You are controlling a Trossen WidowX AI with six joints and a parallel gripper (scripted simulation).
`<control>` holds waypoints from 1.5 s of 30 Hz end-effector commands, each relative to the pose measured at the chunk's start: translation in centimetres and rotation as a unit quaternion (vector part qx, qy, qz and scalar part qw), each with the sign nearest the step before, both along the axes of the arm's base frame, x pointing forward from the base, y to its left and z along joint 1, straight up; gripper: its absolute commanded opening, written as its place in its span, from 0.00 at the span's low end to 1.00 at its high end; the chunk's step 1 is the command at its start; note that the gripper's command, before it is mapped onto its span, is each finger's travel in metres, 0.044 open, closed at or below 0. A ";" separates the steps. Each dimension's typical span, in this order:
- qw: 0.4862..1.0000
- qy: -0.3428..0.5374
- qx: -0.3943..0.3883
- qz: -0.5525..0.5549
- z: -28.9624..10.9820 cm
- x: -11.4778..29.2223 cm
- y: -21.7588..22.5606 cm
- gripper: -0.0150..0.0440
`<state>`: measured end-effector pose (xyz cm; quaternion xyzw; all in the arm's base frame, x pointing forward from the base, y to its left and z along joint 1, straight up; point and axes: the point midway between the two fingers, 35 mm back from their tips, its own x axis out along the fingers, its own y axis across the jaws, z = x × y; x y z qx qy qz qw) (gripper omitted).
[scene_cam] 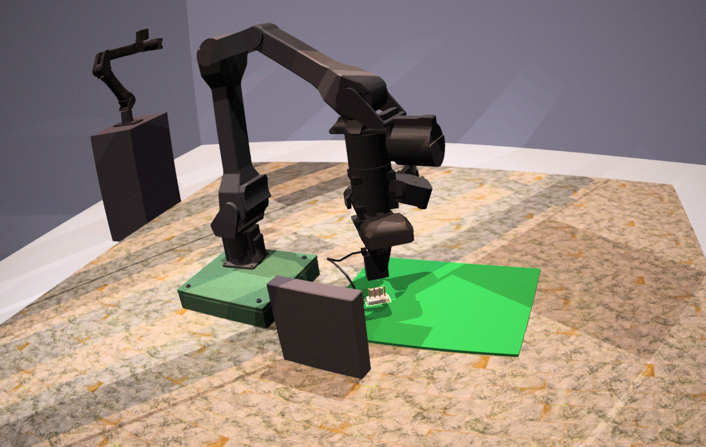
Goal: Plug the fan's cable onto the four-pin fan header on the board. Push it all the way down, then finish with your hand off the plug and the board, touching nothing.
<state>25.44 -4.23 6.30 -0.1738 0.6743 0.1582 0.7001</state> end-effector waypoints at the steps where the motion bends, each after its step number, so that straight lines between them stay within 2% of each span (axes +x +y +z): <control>1: 1.000 0.009 0.003 -0.001 -1.5 -0.5 0.1 0.25; 45: 1.000 0.009 0.003 0.001 -1.5 0.2 0.0 0.25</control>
